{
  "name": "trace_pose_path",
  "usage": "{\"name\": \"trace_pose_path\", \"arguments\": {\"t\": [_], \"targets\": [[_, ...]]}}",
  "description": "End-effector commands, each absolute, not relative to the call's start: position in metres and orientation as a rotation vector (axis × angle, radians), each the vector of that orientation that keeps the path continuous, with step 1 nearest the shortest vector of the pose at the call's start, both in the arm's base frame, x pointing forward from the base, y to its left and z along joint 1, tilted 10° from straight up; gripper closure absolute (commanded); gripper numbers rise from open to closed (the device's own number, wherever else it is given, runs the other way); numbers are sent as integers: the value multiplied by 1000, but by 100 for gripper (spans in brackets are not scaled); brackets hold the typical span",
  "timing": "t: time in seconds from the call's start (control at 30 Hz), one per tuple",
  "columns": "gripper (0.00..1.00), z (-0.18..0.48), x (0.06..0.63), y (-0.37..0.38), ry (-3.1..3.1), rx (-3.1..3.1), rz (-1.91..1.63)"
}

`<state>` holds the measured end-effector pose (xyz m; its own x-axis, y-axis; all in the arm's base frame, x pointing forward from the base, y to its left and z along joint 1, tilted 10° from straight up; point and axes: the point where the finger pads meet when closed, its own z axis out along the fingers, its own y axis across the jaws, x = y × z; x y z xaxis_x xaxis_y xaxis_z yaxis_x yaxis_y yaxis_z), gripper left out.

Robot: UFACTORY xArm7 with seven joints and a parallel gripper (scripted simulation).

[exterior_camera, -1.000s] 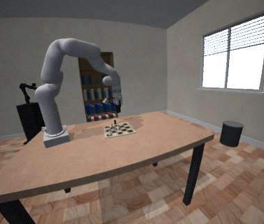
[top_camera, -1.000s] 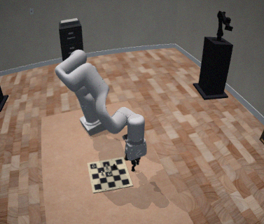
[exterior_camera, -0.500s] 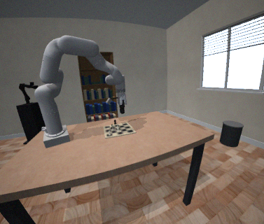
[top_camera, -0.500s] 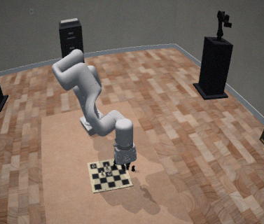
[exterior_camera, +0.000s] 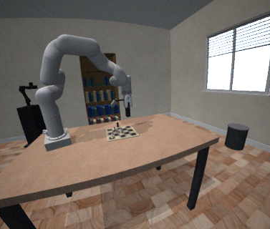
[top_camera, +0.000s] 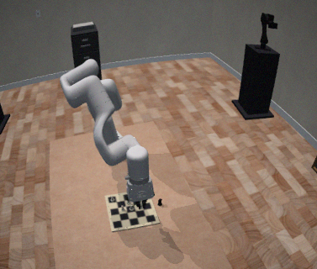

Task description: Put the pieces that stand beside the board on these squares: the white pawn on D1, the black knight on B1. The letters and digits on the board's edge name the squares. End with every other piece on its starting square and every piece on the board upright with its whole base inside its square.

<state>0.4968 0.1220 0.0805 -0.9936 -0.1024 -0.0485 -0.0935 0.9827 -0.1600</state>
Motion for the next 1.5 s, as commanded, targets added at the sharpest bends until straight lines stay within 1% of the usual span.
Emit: {"name": "trace_pose_path", "arguments": {"t": [0.0, 0.27, 0.7, 0.97, 1.47], "targets": [[100, 82, 498, 122, 3067, -150, -242], [100, 72, 499, 121, 3067, -150, -242], [100, 15, 504, 112, 3067, -150, -242], [100, -5, 505, 109, 3067, -150, -242], [100, -12, 506, 108, 3067, -150, -242]]}}
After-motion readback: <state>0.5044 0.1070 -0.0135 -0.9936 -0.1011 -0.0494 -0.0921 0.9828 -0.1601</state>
